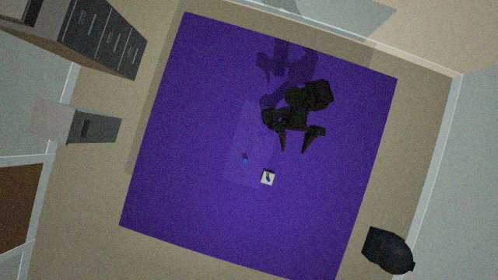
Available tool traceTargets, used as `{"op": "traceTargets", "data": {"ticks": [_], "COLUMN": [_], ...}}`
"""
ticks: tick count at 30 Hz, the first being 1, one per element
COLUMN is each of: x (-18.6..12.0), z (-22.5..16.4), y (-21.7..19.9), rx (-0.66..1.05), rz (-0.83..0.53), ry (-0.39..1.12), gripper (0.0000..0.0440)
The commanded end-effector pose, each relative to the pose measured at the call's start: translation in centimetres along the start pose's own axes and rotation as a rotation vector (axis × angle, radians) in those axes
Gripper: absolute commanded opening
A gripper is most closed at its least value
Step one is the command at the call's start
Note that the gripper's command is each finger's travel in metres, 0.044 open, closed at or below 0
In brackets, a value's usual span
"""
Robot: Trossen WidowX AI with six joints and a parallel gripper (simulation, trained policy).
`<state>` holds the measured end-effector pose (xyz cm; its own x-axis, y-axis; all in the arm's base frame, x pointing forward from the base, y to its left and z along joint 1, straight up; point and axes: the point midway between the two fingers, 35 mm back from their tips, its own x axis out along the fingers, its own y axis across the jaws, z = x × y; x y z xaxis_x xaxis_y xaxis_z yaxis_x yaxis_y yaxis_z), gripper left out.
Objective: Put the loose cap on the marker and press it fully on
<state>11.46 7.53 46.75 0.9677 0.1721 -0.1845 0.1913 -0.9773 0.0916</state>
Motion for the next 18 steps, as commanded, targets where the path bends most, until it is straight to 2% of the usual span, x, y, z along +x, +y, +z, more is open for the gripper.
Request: {"op": "traceTargets", "data": {"ticks": [1, 18], "x": [0.4, 2.4], "z": [0.0, 0.7], "y": [1.0, 5.1], "rx": [0.003, -0.004], "rz": [-0.018, -0.085], "ry": [-0.013, -0.071], "gripper": [0.0331, 0.0333]}}
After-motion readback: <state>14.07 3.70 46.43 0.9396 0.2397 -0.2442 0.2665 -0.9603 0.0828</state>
